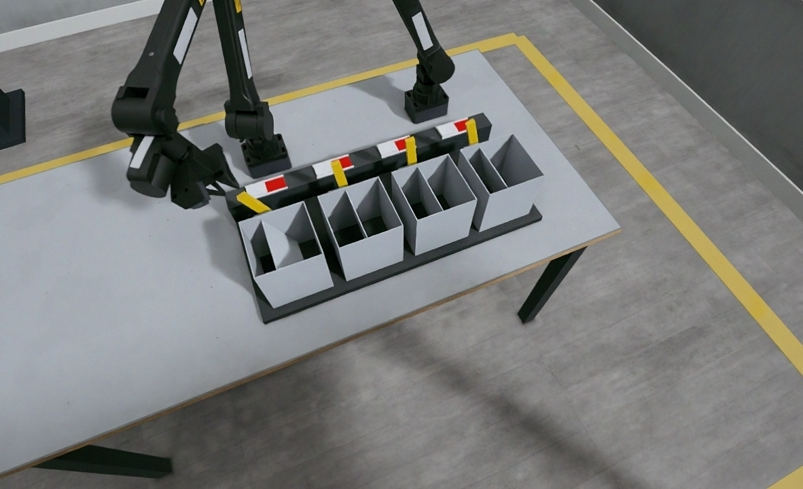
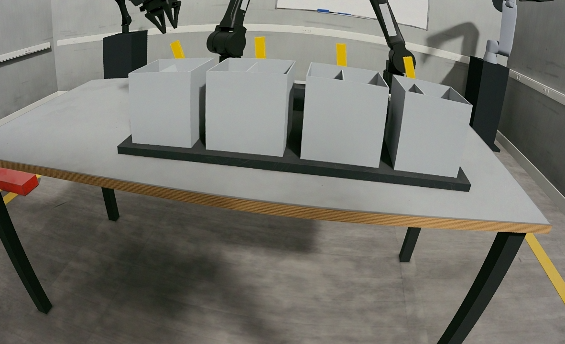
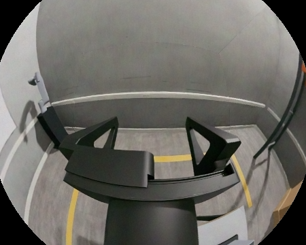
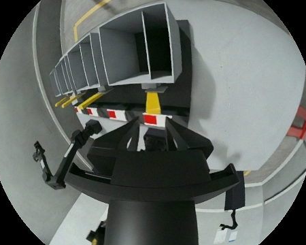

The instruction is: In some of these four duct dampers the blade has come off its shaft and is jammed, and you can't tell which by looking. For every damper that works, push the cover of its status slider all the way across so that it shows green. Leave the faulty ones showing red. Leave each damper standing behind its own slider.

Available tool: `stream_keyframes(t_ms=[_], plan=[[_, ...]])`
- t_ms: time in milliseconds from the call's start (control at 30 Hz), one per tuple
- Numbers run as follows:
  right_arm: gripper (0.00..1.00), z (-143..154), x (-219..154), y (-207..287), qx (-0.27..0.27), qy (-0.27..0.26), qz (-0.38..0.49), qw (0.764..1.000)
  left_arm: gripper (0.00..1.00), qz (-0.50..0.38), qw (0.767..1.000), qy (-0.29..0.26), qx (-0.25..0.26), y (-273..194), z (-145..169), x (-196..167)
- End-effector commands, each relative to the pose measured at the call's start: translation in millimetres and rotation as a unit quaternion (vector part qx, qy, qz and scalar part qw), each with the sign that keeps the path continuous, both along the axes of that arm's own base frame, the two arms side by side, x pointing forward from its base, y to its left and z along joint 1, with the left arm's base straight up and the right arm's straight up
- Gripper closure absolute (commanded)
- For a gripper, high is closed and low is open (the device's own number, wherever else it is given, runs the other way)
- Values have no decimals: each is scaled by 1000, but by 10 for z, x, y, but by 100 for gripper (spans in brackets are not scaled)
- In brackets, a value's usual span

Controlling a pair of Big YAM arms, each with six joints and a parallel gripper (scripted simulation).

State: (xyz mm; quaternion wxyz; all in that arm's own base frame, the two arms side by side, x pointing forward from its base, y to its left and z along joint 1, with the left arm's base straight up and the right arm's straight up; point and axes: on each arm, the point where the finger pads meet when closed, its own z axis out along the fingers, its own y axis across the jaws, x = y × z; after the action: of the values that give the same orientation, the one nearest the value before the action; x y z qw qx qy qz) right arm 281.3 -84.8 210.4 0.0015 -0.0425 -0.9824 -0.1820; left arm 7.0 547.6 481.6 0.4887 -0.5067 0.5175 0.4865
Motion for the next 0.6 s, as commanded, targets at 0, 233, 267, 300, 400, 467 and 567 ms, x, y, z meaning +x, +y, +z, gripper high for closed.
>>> stream_keyframes(t_ms=[0, 233, 267, 300, 400, 467, 567], plan=[[64, -58, -68, -14, 19, -4, 52, 998, 0, 5, 1000, -4, 24, -28, 189, -44], [64, 88, 17, -6, 5, -24, 61, 998, 0, 5, 1000, -4, 24, -28, 189, -44], [64, 82, 19, -7, 6, -23, 61, 998, 0, 5, 1000, -4, 24, -28, 189, -44], [64, 82, 21, -9, 6, -24, 61, 998, 0, 5, 1000, -4, 24, -28, 189, -44], [64, 82, 21, -9, 6, -24, 61, 998, 0, 5, 1000, -4, 24, -28, 189, -44], [64, 82, 21, -9, 6, -24, 61, 998, 0, 5, 1000, -4, 24, -28, 189, -44], [64, 75, 18, -6, 6, -23, 61, 998, 0, 5, 1000, -4, 24, -28, 189, -44]])
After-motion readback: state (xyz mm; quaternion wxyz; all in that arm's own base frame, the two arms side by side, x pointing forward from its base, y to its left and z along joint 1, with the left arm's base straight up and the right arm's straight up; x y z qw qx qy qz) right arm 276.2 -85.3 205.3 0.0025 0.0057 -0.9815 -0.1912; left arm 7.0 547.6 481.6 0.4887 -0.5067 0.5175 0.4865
